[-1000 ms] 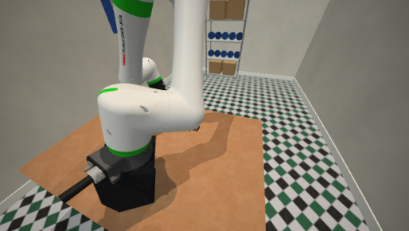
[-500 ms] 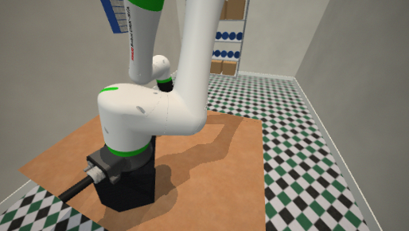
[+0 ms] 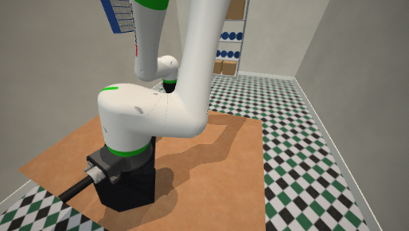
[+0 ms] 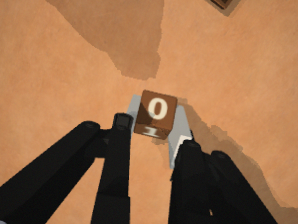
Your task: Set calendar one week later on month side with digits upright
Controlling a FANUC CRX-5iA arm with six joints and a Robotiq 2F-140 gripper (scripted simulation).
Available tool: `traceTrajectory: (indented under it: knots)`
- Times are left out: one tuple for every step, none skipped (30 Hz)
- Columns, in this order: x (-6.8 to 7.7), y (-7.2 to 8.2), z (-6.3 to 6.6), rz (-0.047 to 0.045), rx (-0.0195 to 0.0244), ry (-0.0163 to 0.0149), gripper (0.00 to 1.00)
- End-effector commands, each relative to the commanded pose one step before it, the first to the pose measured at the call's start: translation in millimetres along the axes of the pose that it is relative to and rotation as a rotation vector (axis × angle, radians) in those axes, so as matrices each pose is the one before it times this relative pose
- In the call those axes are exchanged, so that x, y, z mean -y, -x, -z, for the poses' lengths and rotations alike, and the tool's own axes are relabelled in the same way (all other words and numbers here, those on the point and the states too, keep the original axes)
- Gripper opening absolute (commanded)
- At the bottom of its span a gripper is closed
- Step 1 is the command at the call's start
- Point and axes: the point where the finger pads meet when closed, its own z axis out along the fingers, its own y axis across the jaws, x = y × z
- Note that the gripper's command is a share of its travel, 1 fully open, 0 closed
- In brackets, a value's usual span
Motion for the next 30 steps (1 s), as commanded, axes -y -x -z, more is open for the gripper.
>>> traceTrajectory:
  knots:
    - [-0.57, -0.91, -0.27, 0.00399, 0.10307, 0.01456, 0.17]
    - [0.62, 0.49, 0.28, 0.00059, 0.01952, -0.00375, 0.17]
    - [0.74, 0.57, 0.33, 0.00061, 0.01732, -0.00427, 0.17]
    - [0.78, 0.58, 0.33, 0.00059, 0.01468, -0.00433, 0.17]
    - [0.0, 0.0, 0.0, 0.0, 0.0, 0.0, 0.17]
    - [0.0, 0.0, 0.0, 0.0, 0.0, 0.0, 0.17]
    - [0.73, 0.53, 0.3, 0.00052, 0.01177, -0.00394, 0.17]
    - [0.6, 0.43, 0.24, 0.00042, 0.00877, -0.00322, 0.17]
    - [0.44, 0.31, 0.17, 0.00029, 0.00588, -0.00229, 0.17]
    - [0.0, -2.32, 0.31, 0.0, 0.0, 0.0, 0.17]
    - [0.0, -0.94, 0.12, 0.0, 0.0, 0.0, 0.17]
    - [0.0, -0.15, 0.02, 0.0, 0.0, 0.0, 0.17]
    - [-0.02, -0.03, -0.01, -0.00003, 0.00012, 0.00007, 0.17]
    - [-0.1, -0.22, -0.04, -0.00017, 0.00077, 0.00045, 0.17]
    - [-0.26, -0.53, -0.11, -0.00042, 0.00194, 0.00112, 0.17]
    - [-0.46, -0.91, -0.19, -0.00073, 0.00352, 0.00194, 0.17]
    - [-0.67, -1.29, -0.27, -0.00104, 0.00541, 0.00279, 0.17]
    - [-0.87, -1.59, -0.35, -0.00129, 0.00757, 0.00356, 0.17]
    - [-1.03, -1.76, -0.41, -0.00145, 0.00993, 0.00411, 0.17]
    - [-1.13, -1.76, -0.44, -0.00147, 0.01241, 0.00434, 0.17]
    - [-1.13, -1.58, -0.43, -0.00133, 0.01491, 0.00418, 0.17]
    - [0.0, 0.0, 0.0, 0.0, 0.0, 0.0, 0.17]
    - [0.0, 0.0, 0.0, 0.0, 0.0, 0.0, 0.17]
    - [-1.02, -1.25, -0.39, -0.00102, 0.01727, 0.0036, 0.17]
    - [-0.79, -0.79, -0.32, -0.00057, 0.01934, 0.00262, 0.17]
    - [-0.46, -0.26, -0.22, -0.00001, 0.02093, 0.00133, 0.17]
    - [-0.05, 0.27, -0.1, 0.0006, 0.0219, -0.00016, 0.17]
    - [0.39, 0.74, 0.01, 0.00119, 0.02214, -0.00166, 0.17]
    - [0.8, 1.1, 0.12, 0.0017, 0.02158, -0.00299, 0.17]
    - [1.12, 1.33, 0.2, 0.00207, 0.02024, -0.004, 0.17]
